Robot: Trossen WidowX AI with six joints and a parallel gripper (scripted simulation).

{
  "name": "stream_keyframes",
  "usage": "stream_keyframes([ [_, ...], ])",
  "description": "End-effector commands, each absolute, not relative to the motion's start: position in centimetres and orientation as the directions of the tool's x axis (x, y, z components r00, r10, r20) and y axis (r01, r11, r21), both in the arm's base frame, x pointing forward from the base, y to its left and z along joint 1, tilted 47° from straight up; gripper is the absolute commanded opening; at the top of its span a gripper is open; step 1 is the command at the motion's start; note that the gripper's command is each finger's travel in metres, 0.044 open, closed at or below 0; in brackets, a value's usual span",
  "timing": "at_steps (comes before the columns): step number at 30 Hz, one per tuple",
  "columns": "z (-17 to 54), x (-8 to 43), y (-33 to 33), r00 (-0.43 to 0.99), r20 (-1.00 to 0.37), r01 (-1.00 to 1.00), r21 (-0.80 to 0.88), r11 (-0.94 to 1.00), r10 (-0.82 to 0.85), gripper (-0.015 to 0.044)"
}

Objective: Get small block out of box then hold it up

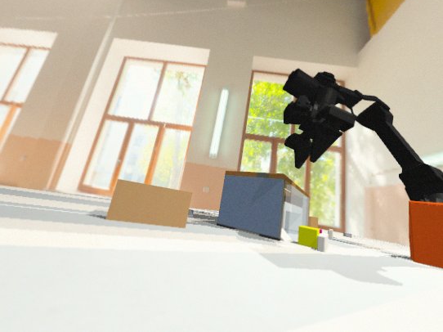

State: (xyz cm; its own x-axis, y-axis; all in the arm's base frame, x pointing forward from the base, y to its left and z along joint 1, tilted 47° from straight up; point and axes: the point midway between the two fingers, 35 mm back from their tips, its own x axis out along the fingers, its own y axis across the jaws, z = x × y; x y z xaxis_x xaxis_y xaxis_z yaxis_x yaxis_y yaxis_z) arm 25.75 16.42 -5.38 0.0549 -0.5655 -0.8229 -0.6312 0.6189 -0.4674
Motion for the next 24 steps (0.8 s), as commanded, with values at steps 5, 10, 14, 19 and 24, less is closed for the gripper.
stream_keyframes([
  [5,-6.0,24.8,16.7,0.174,-0.751,-0.938,0.071,-0.340,-0.637,0.0285],
  [10,-6.1,24.8,17.0,0.210,-0.732,-0.769,0.286,-0.571,-0.649,0.0285],
  [14,-6.2,24.7,17.2,0.239,-0.715,-0.566,0.447,-0.693,-0.657,0.0285],
  [19,-6.3,24.6,17.5,0.277,-0.694,-0.255,0.614,-0.747,-0.665,0.0285],
  [24,-6.3,24.5,17.7,0.304,-0.678,0.027,0.708,-0.706,-0.669,0.0285],
])
